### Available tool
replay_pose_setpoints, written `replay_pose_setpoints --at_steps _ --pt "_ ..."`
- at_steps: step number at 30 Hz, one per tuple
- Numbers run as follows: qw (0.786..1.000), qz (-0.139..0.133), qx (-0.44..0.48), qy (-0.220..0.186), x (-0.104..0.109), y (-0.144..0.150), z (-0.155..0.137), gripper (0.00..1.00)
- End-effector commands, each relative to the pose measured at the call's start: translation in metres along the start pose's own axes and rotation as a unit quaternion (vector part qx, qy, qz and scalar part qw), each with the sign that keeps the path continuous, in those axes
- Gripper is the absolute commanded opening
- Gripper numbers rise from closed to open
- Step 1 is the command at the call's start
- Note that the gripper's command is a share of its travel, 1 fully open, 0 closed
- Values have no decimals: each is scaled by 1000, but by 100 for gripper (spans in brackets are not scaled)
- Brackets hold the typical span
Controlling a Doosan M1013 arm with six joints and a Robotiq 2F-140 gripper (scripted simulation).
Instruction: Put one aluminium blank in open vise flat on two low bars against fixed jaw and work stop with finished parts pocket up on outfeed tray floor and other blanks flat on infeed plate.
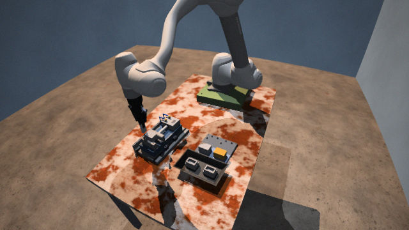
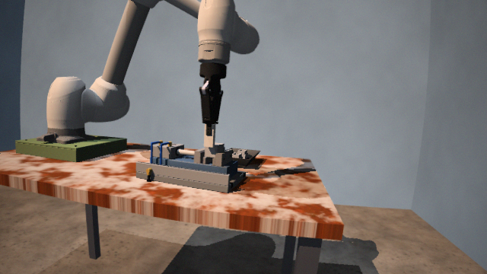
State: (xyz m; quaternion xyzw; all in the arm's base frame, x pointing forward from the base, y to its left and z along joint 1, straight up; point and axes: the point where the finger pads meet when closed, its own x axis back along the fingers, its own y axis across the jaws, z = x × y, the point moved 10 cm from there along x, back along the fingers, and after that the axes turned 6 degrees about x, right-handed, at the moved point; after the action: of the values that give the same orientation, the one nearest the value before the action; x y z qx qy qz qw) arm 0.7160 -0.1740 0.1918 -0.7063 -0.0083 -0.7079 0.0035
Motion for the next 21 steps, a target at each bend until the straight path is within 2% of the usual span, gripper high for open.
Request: replay_pose_setpoints --at_steps 1,21 --pt "1000 0 0 -3 -6 3 -2 0" --pt "1000 0 0 -3 -10 3 -2 0"
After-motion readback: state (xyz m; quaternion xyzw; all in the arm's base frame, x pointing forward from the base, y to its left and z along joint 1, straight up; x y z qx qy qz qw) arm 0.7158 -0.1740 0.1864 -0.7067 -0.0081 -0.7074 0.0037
